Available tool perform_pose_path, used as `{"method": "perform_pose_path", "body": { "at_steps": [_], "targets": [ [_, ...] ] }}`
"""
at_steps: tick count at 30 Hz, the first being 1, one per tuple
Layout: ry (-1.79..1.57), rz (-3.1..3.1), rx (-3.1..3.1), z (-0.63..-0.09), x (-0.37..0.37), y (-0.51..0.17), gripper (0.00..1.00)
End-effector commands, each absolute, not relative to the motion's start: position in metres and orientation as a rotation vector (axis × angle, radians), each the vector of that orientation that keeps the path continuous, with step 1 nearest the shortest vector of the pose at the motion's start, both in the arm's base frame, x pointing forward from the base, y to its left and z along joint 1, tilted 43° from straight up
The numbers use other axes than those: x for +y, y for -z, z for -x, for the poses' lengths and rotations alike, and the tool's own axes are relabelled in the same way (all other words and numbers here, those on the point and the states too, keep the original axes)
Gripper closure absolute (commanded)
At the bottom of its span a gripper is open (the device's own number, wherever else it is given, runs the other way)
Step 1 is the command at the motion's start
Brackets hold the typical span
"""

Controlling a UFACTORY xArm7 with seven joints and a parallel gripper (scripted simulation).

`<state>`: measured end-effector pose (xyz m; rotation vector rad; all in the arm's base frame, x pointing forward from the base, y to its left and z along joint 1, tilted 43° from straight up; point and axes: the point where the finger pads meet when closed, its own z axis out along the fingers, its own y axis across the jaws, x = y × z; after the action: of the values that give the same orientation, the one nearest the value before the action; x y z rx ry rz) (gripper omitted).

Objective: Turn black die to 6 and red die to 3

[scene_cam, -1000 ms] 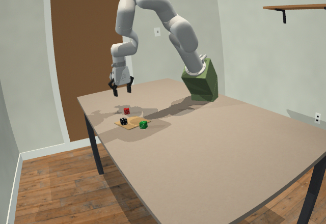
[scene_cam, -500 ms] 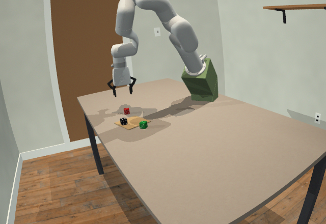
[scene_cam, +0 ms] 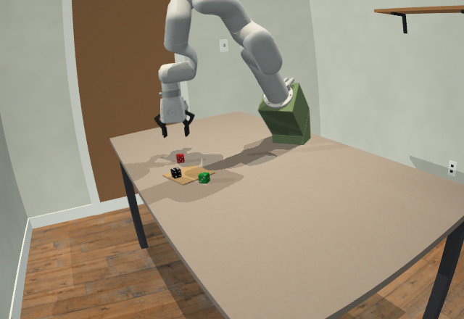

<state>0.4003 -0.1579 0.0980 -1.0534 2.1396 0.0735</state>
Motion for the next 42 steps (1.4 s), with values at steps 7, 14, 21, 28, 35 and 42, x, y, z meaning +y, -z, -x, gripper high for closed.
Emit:
{"method": "perform_pose_path", "body": {
  "at_steps": [7,14,21,28,35,42],
  "targets": [
    [-0.225,0.712,2.3,-0.4009,-0.1576,-0.0961,0.0],
    [-0.324,0.461,2.377,-0.4011,-0.1563,-0.0941,0.0],
    [-0.408,0.238,2.425,-0.4013,-0.1552,-0.0924,0.0],
    [-0.494,0.0,2.457,-0.4014,-0.1541,-0.0906,0.0],
    [-0.559,-0.188,2.468,-0.4015,-0.1532,-0.0892,0.0],
    [-0.587,-0.269,2.469,-0.4016,-0.1528,-0.0885,0.0]
  ]
}}
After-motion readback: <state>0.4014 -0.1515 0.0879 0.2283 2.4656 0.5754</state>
